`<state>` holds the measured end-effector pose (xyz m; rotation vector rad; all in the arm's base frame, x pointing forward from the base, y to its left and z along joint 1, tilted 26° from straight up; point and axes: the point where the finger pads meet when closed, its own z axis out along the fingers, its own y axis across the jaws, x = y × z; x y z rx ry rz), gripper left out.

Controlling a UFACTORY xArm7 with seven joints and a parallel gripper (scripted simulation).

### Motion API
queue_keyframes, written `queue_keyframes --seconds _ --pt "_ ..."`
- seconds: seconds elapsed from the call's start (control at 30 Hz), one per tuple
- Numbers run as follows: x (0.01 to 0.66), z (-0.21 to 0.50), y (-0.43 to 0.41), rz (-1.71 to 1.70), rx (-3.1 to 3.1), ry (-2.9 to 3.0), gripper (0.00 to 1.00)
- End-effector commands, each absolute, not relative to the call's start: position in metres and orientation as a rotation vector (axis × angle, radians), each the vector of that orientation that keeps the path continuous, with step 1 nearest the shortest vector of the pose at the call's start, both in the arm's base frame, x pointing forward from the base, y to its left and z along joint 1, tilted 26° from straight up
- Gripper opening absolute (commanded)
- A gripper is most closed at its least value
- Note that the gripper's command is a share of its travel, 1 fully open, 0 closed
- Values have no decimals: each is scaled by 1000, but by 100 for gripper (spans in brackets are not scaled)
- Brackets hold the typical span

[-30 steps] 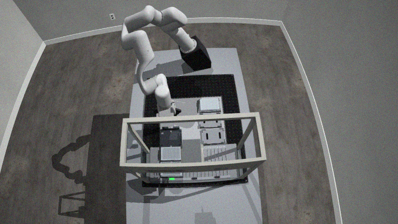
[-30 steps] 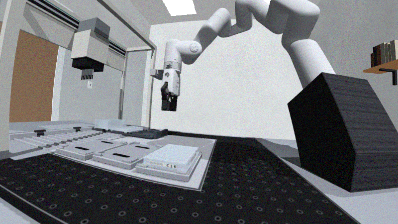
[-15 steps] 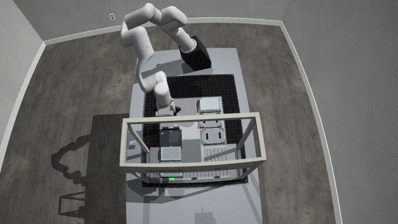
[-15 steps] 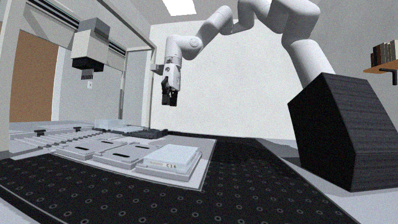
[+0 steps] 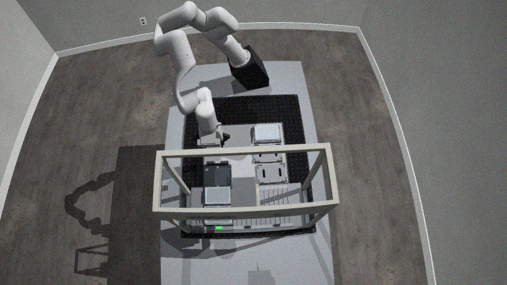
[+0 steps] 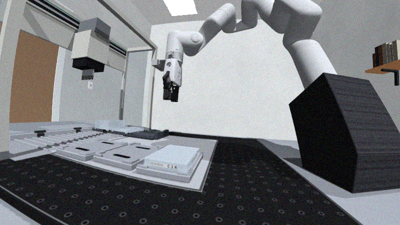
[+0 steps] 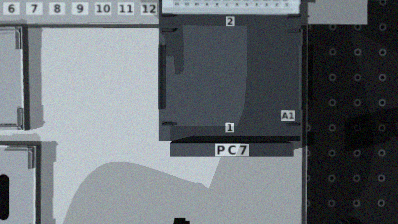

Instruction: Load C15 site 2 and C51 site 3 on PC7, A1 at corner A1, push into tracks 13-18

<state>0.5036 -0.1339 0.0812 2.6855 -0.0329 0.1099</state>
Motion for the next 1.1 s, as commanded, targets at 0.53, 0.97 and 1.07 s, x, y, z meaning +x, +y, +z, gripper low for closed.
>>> queue_keyframes --seconds 0.53,0.97,1.07 --pt "505 92 -128 117 2686 -31 82" --pt "505 92 -128 117 2686 -31 82" --pt "505 92 -128 117 2686 -31 82"
